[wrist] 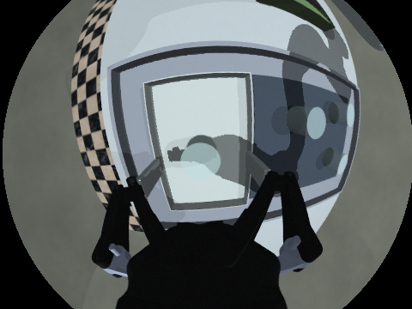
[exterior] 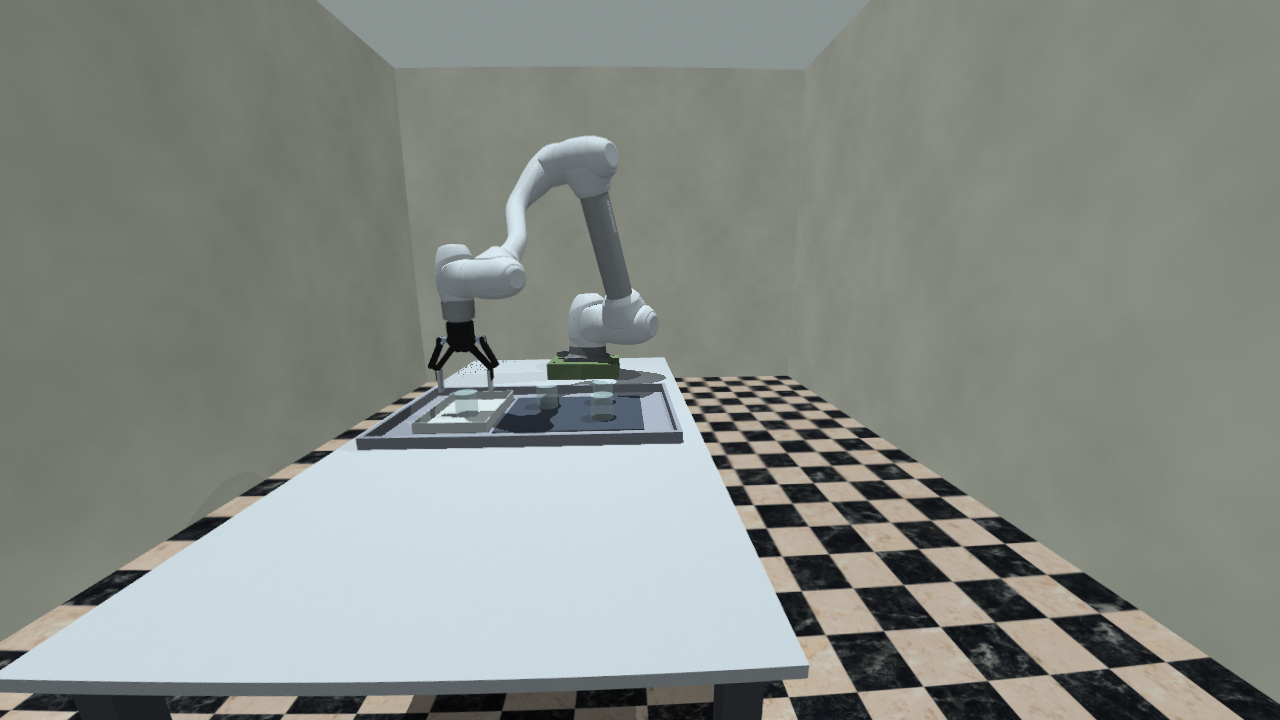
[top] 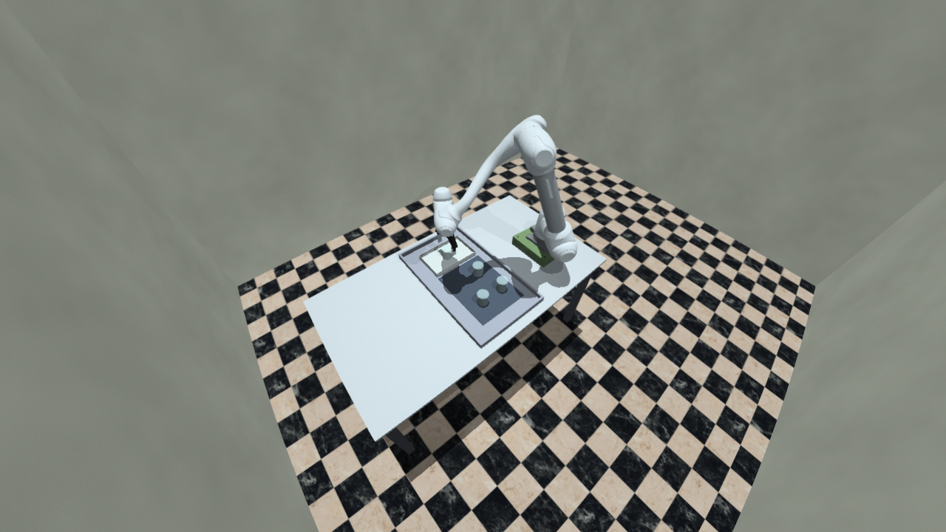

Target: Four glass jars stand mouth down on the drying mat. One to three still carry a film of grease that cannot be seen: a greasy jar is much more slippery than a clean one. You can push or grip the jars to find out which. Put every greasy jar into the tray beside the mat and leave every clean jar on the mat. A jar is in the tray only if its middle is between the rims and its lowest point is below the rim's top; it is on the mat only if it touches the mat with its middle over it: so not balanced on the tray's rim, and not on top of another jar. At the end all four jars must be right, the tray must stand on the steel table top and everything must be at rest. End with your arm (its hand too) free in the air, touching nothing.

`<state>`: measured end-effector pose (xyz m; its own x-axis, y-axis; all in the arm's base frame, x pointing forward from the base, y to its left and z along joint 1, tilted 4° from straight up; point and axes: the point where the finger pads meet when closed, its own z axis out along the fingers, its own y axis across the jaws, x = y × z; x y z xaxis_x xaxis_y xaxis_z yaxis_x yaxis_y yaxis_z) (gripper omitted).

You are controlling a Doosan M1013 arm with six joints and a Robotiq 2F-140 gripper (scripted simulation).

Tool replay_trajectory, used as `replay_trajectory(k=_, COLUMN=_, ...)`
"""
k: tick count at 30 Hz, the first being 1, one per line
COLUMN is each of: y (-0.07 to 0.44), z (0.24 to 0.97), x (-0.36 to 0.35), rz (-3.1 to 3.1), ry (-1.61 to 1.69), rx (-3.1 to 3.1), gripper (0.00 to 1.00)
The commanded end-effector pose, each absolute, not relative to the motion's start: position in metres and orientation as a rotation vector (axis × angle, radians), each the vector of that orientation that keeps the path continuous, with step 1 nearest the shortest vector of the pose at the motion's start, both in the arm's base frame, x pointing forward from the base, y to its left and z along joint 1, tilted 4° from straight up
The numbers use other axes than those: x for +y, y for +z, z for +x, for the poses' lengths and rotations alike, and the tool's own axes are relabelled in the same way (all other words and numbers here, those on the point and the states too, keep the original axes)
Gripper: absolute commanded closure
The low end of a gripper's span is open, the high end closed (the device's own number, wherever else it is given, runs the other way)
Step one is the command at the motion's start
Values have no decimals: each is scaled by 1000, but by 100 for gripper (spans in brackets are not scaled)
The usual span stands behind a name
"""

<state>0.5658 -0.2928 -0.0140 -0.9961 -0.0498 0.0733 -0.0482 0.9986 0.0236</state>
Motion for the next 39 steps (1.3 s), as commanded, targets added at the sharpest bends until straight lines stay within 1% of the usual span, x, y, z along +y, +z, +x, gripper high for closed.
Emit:
replay_trajectory(k=1, y=0, z=567, x=-293, rz=75, ry=-34, rx=-3067, gripper=0)
replay_trajectory(k=20, y=66, z=572, x=-294, rz=75, ry=-34, rx=-3067, gripper=0)
replay_trajectory(k=35, y=66, z=572, x=-294, rz=75, ry=-34, rx=-3067, gripper=0)
replay_trajectory(k=39, y=68, z=563, x=-263, rz=75, ry=-34, rx=-3067, gripper=0)
